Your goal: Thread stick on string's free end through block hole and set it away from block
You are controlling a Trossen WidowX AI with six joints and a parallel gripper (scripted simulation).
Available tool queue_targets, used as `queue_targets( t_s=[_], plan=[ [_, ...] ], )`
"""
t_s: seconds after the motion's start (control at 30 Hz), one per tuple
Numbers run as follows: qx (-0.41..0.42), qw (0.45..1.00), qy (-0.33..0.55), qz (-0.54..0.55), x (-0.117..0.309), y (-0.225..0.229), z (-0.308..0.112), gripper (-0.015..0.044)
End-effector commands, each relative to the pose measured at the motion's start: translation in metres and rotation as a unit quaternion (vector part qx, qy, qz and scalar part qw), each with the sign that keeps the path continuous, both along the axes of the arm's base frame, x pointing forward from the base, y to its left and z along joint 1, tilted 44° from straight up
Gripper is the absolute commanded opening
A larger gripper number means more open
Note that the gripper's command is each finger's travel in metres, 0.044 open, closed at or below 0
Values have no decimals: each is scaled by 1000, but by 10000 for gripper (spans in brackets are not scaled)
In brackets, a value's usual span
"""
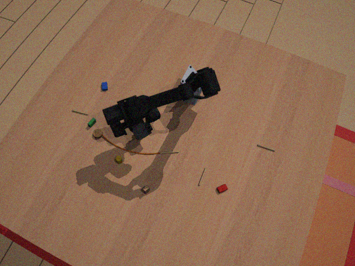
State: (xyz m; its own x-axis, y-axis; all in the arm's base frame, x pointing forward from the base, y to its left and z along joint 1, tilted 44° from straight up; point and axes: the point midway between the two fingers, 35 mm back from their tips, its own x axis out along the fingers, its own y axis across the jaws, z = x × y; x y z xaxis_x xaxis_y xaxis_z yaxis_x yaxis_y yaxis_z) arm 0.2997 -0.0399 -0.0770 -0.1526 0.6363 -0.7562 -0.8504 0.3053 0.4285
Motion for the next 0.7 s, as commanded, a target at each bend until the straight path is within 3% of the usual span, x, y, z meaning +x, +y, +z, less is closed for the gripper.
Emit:
queue_targets(
  t_s=[0.0,0.53,0.67],
  plan=[
    [38,990,-107,84,-9,1,1,440],
    [38,990,-107,84,-8,0,1,440],
    [38,990,-107,84,-8,0,1,335]
  ],
)
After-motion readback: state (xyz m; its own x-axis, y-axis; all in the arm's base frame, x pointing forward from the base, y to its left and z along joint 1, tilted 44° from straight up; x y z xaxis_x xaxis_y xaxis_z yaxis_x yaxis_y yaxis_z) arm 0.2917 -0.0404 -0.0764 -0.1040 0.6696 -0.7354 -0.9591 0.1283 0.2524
